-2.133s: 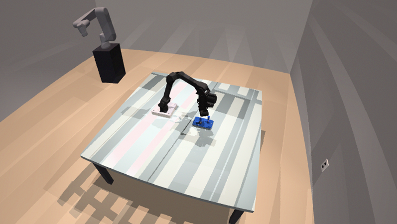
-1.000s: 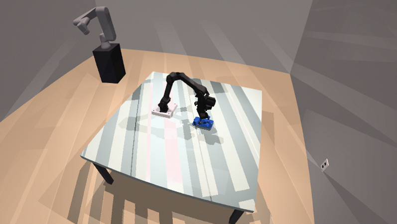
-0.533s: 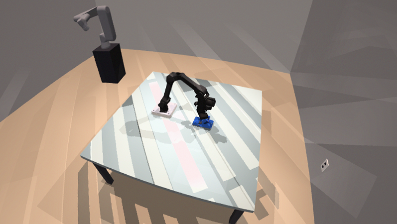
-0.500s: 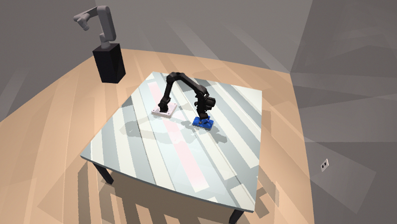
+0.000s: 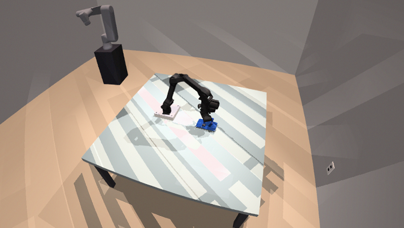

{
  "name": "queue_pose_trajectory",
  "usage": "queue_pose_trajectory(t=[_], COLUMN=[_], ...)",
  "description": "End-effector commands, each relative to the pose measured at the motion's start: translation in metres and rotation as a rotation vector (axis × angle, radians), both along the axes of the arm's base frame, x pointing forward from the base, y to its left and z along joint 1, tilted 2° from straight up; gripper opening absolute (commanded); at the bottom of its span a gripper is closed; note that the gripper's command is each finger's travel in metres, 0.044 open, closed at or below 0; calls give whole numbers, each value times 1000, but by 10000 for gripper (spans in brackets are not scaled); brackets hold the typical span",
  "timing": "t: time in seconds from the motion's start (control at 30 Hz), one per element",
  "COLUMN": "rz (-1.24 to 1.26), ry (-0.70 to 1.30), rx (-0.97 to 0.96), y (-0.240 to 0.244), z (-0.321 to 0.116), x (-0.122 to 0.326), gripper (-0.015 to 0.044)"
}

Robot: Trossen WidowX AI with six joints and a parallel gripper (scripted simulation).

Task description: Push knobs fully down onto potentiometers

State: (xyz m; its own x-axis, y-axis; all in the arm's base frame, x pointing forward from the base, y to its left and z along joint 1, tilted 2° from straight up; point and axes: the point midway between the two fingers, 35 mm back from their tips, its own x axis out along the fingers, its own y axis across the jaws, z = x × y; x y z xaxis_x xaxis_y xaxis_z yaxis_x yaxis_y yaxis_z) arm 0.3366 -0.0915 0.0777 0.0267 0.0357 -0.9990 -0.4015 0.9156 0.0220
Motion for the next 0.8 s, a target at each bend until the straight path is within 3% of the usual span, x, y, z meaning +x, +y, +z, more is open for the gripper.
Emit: queue_pose_trajectory(t=[0.0,0.77], rz=[2,2], ry=[1,1], rx=[-4,-4], y=[0,0], z=[-2,-3], x=[0,0], gripper=[0,0])
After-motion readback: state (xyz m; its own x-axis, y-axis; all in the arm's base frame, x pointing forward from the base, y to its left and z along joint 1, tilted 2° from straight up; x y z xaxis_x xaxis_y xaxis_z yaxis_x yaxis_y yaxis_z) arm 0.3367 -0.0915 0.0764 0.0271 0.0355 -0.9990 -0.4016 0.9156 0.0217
